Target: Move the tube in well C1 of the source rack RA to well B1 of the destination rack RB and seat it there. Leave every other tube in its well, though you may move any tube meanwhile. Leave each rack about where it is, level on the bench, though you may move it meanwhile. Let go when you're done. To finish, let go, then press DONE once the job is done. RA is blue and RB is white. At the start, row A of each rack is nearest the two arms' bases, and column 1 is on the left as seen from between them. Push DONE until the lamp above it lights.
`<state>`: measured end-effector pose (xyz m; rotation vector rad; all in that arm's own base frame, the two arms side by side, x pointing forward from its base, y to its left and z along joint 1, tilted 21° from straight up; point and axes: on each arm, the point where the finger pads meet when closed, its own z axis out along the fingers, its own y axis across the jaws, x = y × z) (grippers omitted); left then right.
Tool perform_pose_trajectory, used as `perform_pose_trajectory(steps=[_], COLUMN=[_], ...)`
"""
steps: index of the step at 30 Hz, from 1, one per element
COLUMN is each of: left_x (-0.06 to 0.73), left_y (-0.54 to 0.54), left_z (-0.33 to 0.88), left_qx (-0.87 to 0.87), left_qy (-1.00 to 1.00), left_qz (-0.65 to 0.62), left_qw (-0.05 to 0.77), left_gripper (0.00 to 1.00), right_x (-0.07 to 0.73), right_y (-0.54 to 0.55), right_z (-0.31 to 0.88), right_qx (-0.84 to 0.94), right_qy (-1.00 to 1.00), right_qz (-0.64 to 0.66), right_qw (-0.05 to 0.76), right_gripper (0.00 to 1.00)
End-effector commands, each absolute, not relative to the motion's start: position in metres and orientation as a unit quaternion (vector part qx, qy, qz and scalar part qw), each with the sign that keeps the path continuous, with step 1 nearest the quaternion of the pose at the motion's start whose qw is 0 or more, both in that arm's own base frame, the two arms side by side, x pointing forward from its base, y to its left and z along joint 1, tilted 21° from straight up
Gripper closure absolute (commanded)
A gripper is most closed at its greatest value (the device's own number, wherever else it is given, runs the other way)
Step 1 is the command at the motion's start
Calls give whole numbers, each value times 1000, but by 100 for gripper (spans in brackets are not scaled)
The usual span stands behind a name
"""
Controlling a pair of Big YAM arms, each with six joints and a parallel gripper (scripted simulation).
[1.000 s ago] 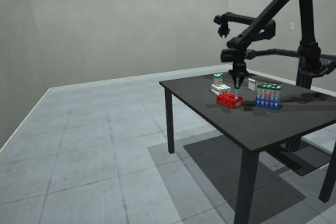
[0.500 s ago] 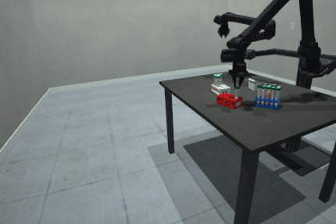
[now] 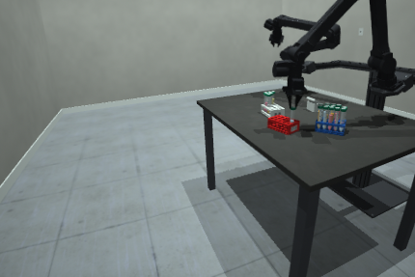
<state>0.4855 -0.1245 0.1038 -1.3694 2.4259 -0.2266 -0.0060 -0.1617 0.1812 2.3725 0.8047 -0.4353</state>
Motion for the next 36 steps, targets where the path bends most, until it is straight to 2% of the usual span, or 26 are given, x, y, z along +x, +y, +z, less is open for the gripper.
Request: perform_pose_trajectory(steps=[1,18,19,36], left_x=[489,489,489,489], left_y=[-118,-118,-118,-118], left_z=[91,91,91,91], left_qx=[-485,-485,-485,-485], left_qy=[856,856,856,856], left_qz=[-73,-73,-73,-73], left_qw=[166,166,166,166], left_gripper=[76,76,70,70], right_x=[-6,-6,-6,-6], right_y=[-164,-164,-164,-164], right_z=[197,197,197,197], right_qx=[887,887,887,887], right_qy=[299,299,299,299], right_qz=[-165,-165,-165,-165], right_qw=[311,311,311,311], right_gripper=[70,70,70,70])
